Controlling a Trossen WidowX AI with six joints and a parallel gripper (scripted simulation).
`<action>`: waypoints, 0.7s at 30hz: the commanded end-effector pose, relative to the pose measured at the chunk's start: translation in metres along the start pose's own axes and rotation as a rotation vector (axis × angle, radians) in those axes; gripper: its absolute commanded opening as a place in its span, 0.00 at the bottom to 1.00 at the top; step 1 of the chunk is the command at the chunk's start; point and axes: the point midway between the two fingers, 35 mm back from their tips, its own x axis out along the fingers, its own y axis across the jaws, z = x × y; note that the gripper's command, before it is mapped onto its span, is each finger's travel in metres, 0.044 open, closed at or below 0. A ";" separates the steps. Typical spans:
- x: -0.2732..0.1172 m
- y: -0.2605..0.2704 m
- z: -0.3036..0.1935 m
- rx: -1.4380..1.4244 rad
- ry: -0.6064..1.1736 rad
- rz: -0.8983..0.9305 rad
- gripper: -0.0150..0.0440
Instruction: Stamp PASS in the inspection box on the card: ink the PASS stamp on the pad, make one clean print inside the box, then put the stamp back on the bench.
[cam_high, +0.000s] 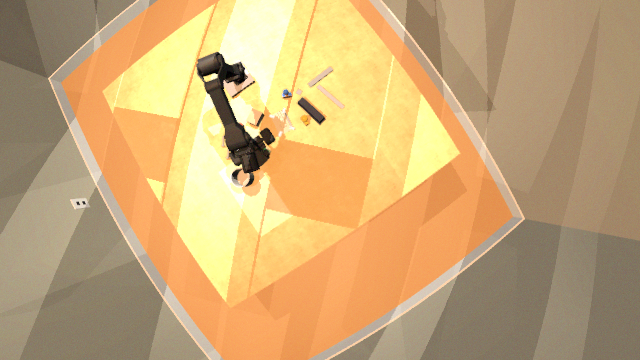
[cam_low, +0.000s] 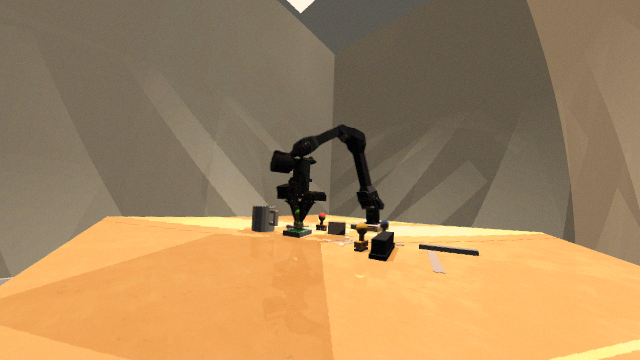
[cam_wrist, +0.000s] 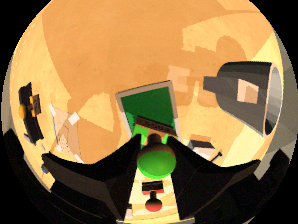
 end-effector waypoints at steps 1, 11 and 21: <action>0.002 0.000 0.000 0.000 0.000 0.003 0.25; 0.004 0.000 0.000 0.000 0.000 0.002 0.25; 0.006 0.000 0.000 0.000 0.000 0.002 0.25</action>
